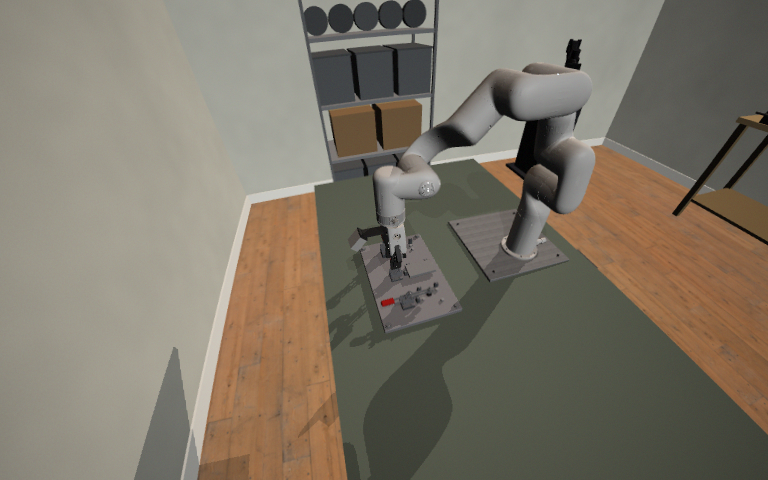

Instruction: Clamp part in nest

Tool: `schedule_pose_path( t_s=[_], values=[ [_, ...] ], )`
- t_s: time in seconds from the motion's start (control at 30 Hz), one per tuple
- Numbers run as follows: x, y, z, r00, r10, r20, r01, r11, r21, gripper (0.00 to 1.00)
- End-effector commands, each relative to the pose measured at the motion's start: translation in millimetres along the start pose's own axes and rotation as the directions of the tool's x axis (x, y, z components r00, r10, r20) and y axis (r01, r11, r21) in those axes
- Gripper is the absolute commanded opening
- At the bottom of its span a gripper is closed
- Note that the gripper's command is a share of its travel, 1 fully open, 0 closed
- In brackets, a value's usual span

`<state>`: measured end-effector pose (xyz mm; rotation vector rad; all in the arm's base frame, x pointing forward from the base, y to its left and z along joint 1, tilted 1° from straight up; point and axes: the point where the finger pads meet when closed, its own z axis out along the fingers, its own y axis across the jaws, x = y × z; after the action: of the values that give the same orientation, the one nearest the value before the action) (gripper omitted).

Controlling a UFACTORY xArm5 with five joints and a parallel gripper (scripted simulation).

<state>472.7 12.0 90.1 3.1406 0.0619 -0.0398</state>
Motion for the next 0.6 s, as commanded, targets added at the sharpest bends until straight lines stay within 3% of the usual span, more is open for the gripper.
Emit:
schedule_pose_path(
  t_s=[0.0, 0.23, 0.57],
  values=[
    [2, 0, 5.4, 1.000, 0.000, -0.004, 0.000, 1.000, 0.000, 0.47],
    [2, 0, 20.7, 1.000, 0.000, -0.004, 0.000, 1.000, 0.000, 0.47],
    [2, 0, 23.0, 1.000, 0.000, -0.004, 0.000, 1.000, 0.000, 0.47]
  ],
)
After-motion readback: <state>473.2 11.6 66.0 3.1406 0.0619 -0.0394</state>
